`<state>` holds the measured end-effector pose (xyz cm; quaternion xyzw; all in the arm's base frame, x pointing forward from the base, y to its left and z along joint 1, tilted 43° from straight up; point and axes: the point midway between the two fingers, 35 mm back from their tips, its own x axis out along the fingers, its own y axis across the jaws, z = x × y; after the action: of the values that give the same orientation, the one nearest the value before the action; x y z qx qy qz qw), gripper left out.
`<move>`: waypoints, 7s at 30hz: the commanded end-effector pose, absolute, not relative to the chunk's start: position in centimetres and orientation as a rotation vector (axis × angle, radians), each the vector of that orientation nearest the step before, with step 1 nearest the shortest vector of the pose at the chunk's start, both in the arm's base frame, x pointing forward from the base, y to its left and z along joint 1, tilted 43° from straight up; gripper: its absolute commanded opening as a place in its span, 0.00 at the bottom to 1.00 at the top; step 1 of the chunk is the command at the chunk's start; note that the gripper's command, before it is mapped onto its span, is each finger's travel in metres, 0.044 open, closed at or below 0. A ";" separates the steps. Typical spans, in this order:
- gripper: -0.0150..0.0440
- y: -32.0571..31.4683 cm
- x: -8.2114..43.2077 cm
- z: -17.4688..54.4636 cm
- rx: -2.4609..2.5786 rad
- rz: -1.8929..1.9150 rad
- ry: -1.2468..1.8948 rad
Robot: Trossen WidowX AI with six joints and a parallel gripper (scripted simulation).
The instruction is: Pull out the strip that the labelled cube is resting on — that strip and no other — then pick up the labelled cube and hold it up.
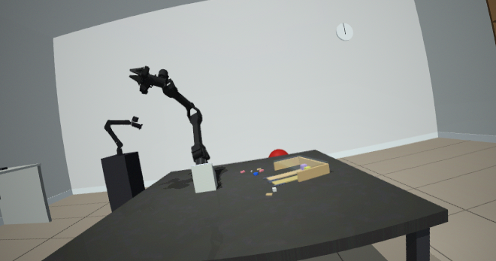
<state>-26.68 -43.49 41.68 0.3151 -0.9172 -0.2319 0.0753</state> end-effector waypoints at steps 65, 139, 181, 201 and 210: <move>0.93 -4.7 32.3 8.8 0.708 0.298 0.556; 0.25 4.9 39.7 -3.2 0.343 0.797 1.388; 0.25 6.9 39.2 -5.3 0.345 0.799 1.388; 0.25 7.0 39.2 -5.4 0.345 0.799 1.388; 0.25 7.1 39.2 -5.5 0.345 0.799 1.388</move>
<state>39.21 6.87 -5.32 -0.1523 -0.6192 -0.3559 -0.6832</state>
